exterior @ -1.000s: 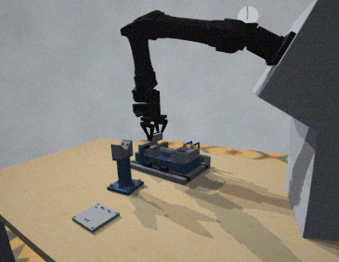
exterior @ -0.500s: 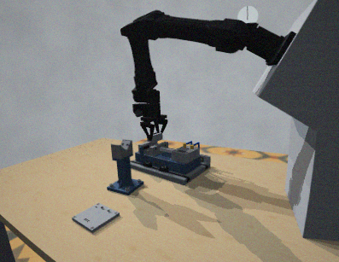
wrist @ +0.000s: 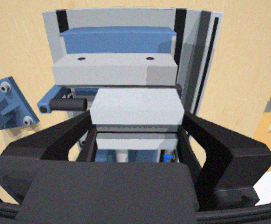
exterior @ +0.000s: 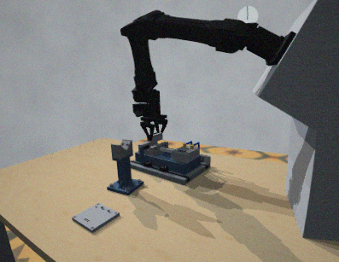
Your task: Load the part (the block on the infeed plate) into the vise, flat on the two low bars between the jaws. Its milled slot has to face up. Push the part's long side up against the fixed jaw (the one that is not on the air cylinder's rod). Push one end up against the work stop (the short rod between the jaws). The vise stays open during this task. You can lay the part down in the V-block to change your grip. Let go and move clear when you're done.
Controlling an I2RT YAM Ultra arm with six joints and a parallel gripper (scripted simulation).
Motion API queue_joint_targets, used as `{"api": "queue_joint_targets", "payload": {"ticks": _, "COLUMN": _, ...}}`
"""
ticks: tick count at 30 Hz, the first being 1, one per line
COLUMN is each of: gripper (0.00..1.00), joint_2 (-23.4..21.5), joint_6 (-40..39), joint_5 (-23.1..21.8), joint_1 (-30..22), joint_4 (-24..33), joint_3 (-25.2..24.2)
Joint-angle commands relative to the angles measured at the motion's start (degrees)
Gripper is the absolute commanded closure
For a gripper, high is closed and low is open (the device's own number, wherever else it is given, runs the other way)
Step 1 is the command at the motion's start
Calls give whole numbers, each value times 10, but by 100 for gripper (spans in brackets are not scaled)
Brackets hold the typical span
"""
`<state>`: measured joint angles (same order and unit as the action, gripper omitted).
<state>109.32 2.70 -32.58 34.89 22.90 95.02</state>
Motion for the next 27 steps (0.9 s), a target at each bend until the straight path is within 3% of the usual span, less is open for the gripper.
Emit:
{"api": "queue_joint_targets", "payload": {"ticks": 1, "gripper": 100, "joint_2": -3, "joint_6": -5, "joint_5": 2, "joint_1": 6, "joint_4": -6, "joint_3": -7}}
{"api": "queue_joint_targets", "payload": {"ticks": 27, "gripper": 100, "joint_2": -17, "joint_6": -9, "joint_5": 2, "joint_1": 6, "joint_4": -15, "joint_3": -21}}
